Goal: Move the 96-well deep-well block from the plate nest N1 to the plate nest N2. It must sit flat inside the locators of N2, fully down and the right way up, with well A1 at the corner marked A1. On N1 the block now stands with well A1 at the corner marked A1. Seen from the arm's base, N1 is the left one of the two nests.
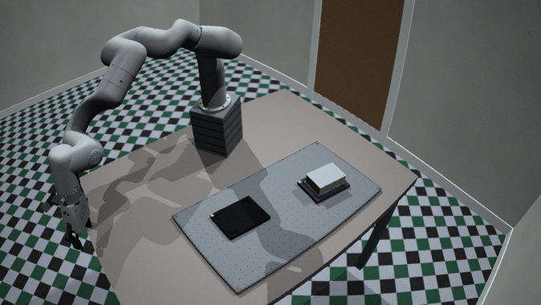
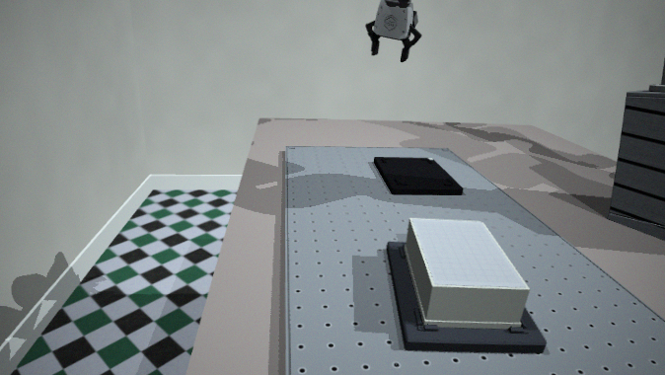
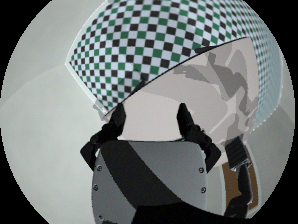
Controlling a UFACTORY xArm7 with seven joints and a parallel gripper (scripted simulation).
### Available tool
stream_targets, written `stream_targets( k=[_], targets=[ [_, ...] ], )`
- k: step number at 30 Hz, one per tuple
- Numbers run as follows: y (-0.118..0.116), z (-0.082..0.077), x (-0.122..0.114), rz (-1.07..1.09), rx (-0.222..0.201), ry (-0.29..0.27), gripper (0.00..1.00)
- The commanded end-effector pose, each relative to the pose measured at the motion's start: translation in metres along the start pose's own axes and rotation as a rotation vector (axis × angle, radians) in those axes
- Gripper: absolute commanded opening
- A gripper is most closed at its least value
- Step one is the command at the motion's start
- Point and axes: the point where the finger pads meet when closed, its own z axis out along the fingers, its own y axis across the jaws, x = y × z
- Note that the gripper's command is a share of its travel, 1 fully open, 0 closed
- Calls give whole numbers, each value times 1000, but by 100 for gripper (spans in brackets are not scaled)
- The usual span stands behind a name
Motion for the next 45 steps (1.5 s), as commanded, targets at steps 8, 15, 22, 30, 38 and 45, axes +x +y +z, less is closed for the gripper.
stream_targets(
  k=[8, 15, 22, 30, 38, 45],
  targets=[
    [-2, -3, 1, 0, 5, 3, 100],
    [-2, -3, 1, 0, 5, 3, 100],
    [-9, -2, -23, -166, 4, -9, 100],
    [-18, -1, -54, -202, 3, -13, 100],
    [-23, 1, -83, -340, -1, -25, 100],
    [-27, 3, -111, -407, -1, -31, 100]
  ],
)
